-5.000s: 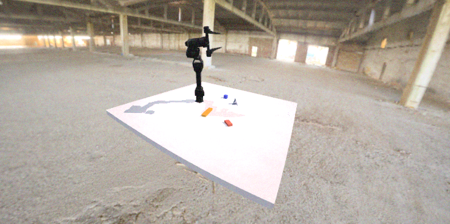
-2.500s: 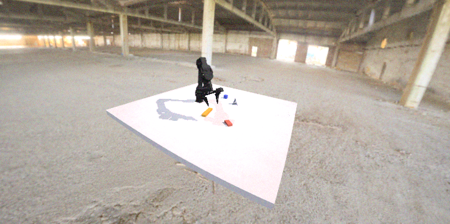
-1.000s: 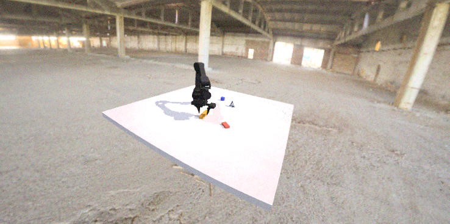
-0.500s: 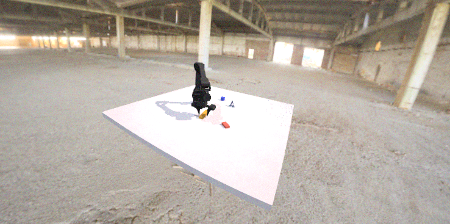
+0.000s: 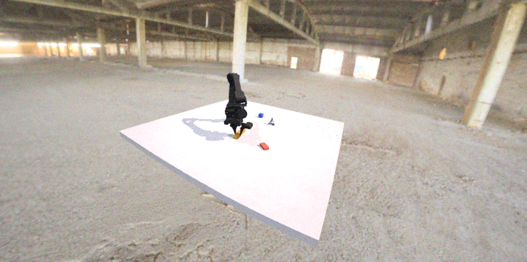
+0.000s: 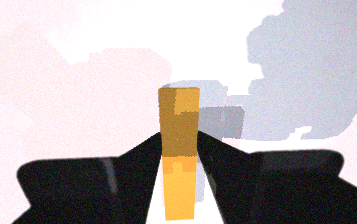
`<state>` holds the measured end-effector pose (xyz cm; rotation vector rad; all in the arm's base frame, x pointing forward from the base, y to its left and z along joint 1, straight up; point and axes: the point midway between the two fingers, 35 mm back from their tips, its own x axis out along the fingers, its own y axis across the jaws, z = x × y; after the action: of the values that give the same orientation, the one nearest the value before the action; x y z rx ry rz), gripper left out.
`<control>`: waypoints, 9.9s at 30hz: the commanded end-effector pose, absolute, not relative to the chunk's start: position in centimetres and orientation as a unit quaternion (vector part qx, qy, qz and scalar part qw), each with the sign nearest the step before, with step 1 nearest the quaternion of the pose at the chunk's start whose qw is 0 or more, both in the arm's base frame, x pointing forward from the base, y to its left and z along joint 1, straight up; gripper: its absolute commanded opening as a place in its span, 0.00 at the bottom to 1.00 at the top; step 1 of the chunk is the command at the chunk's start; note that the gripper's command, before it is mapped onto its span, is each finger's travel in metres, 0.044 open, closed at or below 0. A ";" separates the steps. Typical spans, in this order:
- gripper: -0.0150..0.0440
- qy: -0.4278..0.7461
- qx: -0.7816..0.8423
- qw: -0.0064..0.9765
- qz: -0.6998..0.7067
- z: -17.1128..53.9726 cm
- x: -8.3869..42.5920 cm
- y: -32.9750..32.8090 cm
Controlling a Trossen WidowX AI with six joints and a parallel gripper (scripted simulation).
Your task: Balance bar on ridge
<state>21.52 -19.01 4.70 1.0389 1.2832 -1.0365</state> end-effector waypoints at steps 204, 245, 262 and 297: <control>0.25 0.179 0.693 0.175 -0.676 11.8 27.9 14.7; 0.25 0.179 0.693 0.175 -0.676 11.4 27.9 14.7; 0.25 0.179 0.693 0.175 -0.676 11.3 27.9 14.7; 0.25 0.179 0.693 0.175 -0.676 11.0 27.9 14.7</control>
<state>27.95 14.69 11.11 1.9619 0.5119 -1.9103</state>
